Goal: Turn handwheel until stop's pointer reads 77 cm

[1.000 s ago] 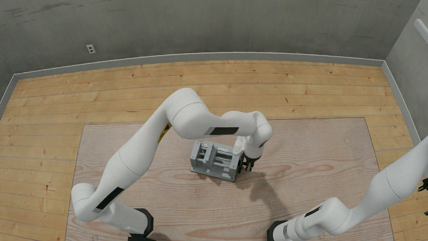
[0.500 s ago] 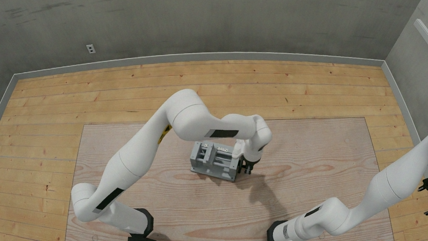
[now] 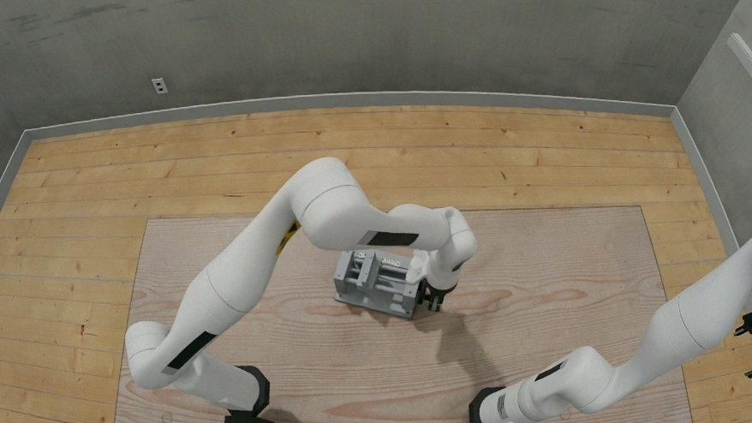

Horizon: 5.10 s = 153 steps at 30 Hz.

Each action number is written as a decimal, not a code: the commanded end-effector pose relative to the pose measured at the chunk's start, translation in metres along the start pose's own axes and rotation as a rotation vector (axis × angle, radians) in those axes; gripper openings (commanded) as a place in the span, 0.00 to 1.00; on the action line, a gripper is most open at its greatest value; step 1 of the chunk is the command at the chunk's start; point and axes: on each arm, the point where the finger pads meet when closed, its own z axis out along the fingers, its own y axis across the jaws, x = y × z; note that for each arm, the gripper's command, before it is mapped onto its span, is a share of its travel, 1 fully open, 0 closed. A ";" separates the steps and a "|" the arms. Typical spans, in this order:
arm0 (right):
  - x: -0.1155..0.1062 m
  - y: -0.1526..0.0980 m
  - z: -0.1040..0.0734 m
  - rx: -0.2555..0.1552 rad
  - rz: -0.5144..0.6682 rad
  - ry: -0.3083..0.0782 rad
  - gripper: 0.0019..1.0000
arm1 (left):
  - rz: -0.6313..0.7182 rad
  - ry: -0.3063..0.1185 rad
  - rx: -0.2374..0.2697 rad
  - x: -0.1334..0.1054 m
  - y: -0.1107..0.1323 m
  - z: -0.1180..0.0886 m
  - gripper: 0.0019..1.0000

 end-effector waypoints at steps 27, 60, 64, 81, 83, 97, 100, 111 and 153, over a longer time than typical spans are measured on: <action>0.001 -0.001 -0.001 0.004 -0.012 0.005 1.00 | -0.009 -0.001 -0.003 -0.001 -0.004 -0.052 0.16; 0.001 -0.001 -0.001 0.004 -0.012 0.005 1.00 | -0.009 0.001 -0.001 0.000 0.043 -0.043 0.16; 0.001 -0.001 -0.001 0.004 -0.012 0.005 1.00 | -0.009 -0.005 -0.006 -0.002 0.047 -0.038 0.16; 0.001 -0.001 -0.001 0.004 -0.012 0.005 1.00 | -0.008 -0.002 -0.002 0.000 0.035 -0.002 0.16; 0.001 -0.001 -0.001 0.004 -0.012 0.005 1.00 | -0.008 -0.002 -0.002 0.000 0.032 0.000 0.16; 0.001 -0.001 -0.001 0.004 -0.012 0.005 1.00 | -0.008 -0.006 -0.005 -0.001 0.011 0.001 0.16; 0.001 -0.001 -0.001 0.004 -0.012 0.005 1.00 | -0.008 -0.004 -0.004 -0.001 0.006 -0.001 0.16; 0.001 -0.001 -0.001 0.004 -0.012 0.005 1.00 | -0.008 0.004 0.002 0.002 -0.014 -0.018 0.16; 0.001 -0.001 -0.001 0.004 -0.012 0.005 1.00 | -0.009 0.003 0.000 0.001 0.021 -0.058 0.16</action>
